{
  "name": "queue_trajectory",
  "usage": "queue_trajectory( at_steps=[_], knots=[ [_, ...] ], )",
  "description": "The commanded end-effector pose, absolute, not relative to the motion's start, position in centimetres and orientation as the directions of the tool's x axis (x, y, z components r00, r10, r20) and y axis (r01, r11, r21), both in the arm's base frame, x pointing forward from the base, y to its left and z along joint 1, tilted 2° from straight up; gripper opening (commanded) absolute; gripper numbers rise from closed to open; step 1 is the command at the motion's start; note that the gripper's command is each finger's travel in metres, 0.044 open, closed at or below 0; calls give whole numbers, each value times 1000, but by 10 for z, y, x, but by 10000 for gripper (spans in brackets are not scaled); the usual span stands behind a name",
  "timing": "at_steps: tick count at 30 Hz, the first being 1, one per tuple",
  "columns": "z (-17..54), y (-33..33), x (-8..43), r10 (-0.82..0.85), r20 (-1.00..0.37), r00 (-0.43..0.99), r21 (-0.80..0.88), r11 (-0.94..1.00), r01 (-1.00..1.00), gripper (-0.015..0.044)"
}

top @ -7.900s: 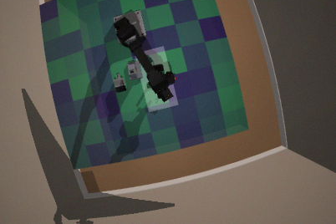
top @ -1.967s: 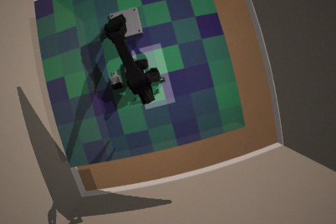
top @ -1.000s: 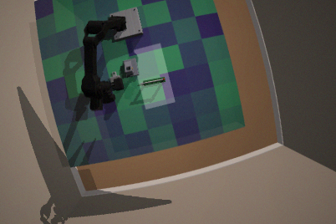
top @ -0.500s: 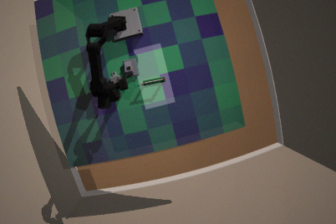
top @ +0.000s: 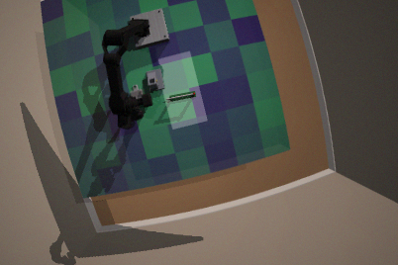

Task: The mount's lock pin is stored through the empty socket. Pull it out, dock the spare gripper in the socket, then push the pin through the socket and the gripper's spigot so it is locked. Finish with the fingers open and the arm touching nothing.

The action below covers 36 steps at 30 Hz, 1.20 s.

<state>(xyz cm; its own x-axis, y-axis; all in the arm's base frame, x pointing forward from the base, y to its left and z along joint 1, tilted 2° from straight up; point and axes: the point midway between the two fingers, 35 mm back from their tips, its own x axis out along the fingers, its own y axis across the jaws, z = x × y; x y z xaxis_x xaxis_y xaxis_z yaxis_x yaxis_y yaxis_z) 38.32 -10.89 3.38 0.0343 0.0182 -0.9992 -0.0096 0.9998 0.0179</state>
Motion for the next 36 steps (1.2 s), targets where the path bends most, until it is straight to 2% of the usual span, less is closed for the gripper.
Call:
queue_trajectory(
  at_steps=[1,21,28,34,36],
  knots=[
    [24,-109,381,17,-1000,23,17,1000,-5,440],
    [-1,-108,380,17,-1000,23,17,1000,-5,440],
    [-1,-108,380,17,-1000,23,17,1000,-5,256],
    [-1,-108,380,17,-1000,23,17,1000,-5,216],
    [0,-108,380,17,-1000,23,17,1000,-5,164]
  ],
)
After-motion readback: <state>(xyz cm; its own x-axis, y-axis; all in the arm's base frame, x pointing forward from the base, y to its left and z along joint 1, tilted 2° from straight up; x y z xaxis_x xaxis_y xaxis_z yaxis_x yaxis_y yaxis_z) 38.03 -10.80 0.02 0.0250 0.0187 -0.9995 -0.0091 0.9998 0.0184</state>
